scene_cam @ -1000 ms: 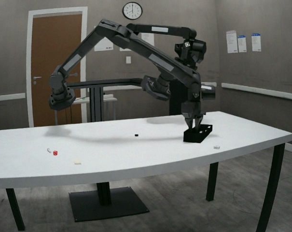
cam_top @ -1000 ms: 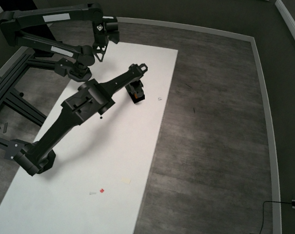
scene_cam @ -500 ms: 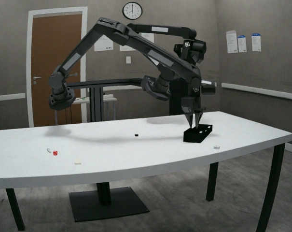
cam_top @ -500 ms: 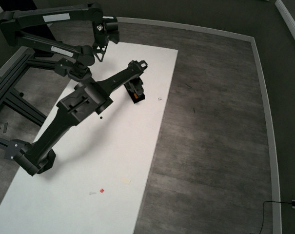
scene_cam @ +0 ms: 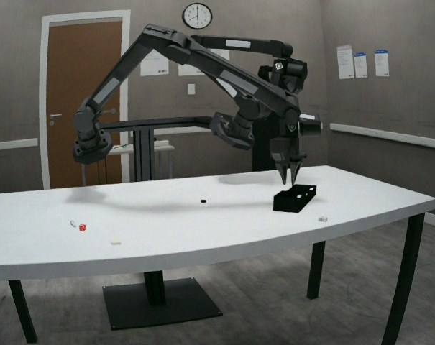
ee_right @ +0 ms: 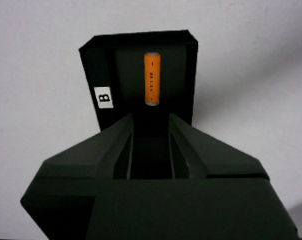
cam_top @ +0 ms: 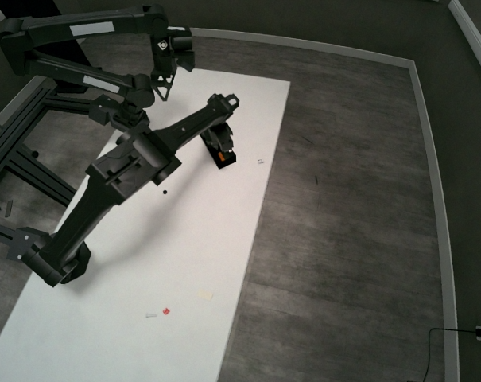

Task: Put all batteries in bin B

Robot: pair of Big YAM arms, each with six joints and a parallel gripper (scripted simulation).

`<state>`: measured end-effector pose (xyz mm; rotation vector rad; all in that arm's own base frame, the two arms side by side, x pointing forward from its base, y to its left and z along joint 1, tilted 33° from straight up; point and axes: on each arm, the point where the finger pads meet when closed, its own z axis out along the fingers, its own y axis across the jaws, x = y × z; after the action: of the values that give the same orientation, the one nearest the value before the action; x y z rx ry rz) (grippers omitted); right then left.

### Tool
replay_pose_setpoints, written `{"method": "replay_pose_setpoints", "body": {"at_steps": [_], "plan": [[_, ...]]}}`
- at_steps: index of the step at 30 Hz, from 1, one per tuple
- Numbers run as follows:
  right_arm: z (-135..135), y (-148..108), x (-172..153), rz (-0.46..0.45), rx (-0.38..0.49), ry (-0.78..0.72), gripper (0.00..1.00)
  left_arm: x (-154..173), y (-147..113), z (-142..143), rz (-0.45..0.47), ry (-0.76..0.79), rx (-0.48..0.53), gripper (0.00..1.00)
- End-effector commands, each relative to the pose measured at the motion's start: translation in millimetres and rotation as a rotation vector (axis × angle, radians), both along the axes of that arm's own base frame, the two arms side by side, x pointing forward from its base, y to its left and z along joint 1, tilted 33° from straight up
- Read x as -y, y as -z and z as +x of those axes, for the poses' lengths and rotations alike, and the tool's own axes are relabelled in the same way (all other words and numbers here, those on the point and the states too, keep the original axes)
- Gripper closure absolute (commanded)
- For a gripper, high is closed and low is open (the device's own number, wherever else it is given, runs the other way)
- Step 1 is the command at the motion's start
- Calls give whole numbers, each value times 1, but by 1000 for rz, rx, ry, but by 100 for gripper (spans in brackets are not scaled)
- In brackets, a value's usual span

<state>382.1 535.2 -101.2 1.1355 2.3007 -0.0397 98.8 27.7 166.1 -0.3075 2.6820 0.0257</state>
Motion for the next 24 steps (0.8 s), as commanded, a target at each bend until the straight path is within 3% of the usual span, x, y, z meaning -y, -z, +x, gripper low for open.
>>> {"method": "replay_pose_setpoints", "body": {"at_steps": [1, 7, 13, 24], "plan": [[2, -12, -10, 23, 12, -4, 72, -1, -24, 0, 22, -2, 38, 0], [8, -14, 3, 10, 6, 10, 72, -1, -24, 0, 22, -2, 38, 0], [3, -12, -10, 23, 12, -4, 72, -1, -24, 0, 22, -2, 38, 0], [13, -15, 2, 18, 10, 10, 72, -1, -24, 0, 22, -2, 38, 0]]}}
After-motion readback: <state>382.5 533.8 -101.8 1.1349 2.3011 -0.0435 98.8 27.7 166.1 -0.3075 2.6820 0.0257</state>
